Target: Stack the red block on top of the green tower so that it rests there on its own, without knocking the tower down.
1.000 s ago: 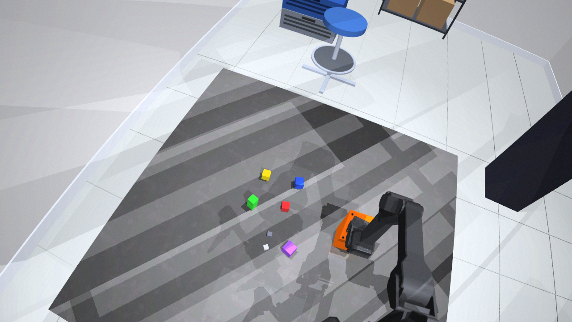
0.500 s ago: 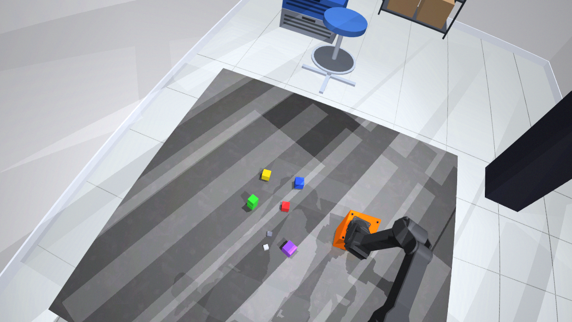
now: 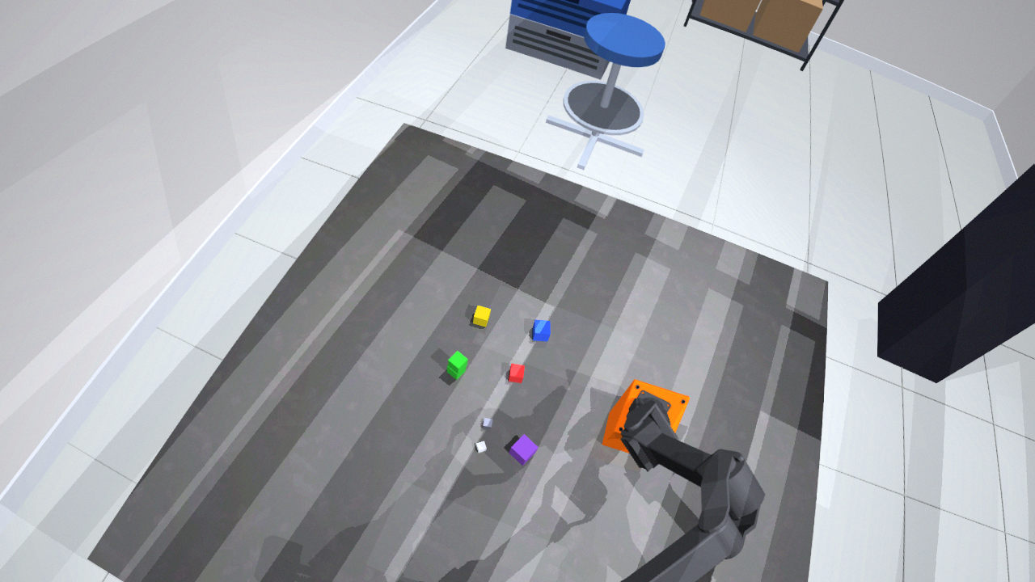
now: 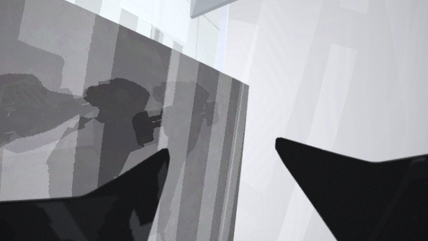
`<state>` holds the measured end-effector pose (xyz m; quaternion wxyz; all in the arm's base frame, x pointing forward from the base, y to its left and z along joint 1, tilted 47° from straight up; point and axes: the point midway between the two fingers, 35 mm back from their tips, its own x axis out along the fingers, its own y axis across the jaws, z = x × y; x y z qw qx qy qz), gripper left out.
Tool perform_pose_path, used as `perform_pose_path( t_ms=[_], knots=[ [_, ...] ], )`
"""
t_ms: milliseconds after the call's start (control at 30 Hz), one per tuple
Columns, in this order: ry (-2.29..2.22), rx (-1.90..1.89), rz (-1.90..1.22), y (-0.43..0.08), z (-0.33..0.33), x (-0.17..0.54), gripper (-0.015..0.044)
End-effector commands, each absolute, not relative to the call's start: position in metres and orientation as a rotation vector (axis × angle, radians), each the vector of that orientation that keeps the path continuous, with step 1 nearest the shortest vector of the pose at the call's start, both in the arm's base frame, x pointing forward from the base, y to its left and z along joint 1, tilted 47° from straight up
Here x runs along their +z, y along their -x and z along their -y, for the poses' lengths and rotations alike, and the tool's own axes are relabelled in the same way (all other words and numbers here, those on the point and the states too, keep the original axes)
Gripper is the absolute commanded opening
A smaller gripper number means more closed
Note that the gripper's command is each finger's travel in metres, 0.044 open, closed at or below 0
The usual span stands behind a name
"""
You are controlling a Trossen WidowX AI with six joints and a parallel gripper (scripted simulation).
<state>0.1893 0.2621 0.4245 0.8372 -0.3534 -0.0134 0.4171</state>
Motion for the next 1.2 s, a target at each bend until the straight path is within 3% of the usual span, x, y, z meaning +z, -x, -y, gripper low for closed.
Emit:
perform_pose_path(
  t_ms=[0,600,1167],
  knots=[
    [0.81,0.891,-0.109,-0.223,-0.268,0.379,0.044],
    [0.771,0.936,-0.747,-0.331,-0.206,0.181,0.044],
    [0.297,0.954,-1.244,-0.327,-0.091,0.031,0.044]
  ],
)
